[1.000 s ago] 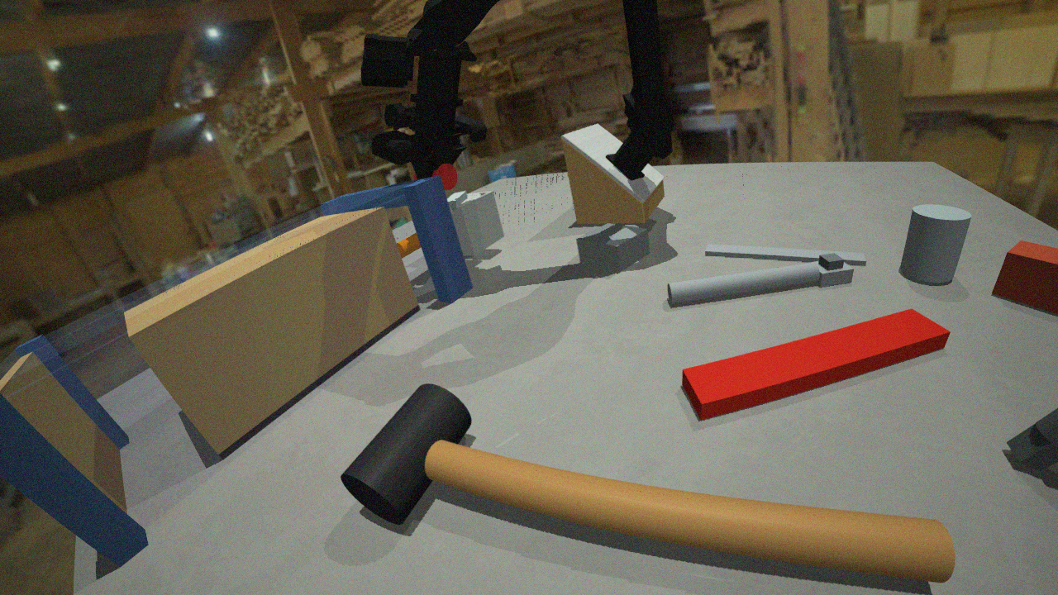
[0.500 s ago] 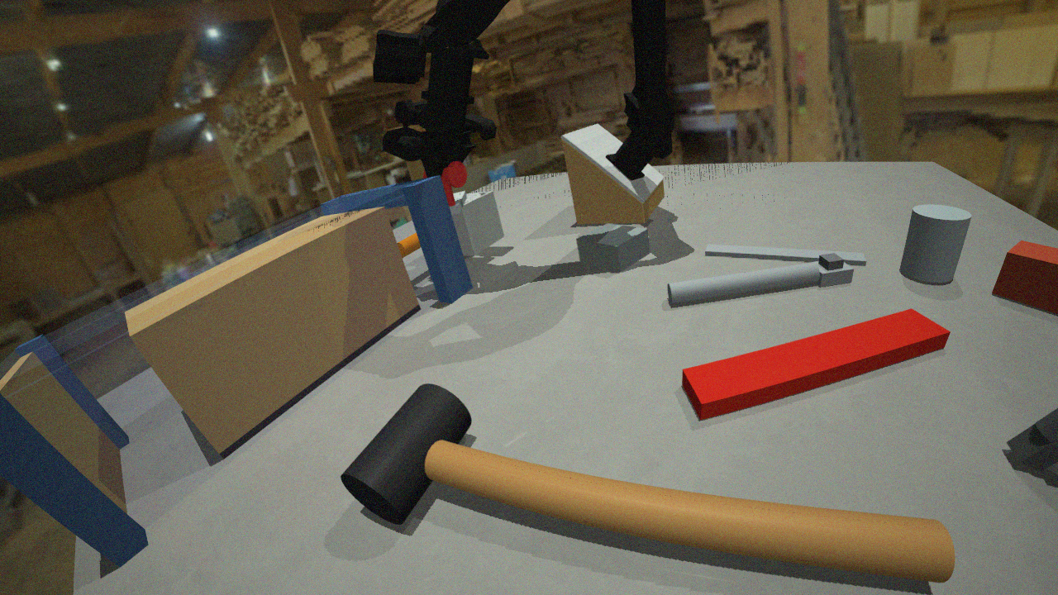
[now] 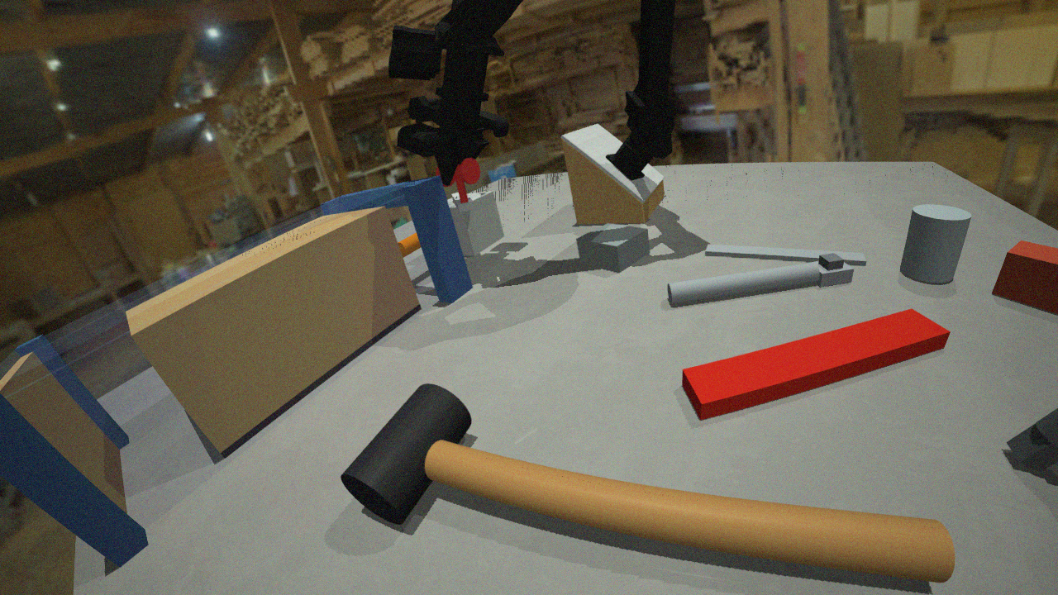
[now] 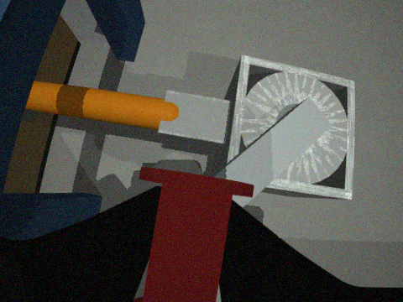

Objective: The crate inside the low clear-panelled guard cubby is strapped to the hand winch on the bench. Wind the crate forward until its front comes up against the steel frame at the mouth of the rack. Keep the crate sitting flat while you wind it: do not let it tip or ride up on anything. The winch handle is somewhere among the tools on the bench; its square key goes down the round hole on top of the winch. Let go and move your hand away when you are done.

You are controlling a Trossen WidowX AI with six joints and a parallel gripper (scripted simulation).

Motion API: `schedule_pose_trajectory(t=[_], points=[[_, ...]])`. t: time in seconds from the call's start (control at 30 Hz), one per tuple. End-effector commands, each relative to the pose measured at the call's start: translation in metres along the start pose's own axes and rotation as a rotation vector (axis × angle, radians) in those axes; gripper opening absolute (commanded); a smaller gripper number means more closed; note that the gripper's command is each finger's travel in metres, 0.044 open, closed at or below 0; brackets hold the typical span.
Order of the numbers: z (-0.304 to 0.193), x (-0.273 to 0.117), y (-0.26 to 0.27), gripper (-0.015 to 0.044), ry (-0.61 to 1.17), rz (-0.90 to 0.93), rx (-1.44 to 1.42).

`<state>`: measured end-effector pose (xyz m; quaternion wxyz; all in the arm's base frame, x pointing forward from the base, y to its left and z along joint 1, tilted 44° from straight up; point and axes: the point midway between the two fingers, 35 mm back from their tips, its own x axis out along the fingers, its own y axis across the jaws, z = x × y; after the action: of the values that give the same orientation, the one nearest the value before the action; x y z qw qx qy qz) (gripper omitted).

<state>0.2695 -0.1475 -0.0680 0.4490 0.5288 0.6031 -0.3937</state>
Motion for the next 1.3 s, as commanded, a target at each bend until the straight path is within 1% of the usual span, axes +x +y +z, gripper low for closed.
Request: schedule_pose_trajectory(t=[0.0,1.27], points=[[-0.012,-0.001,-0.013,0.0,0.031,-0.024,0.001],[-0.023,-0.008,-0.061,0.0,0.031,-0.027,0.002]])
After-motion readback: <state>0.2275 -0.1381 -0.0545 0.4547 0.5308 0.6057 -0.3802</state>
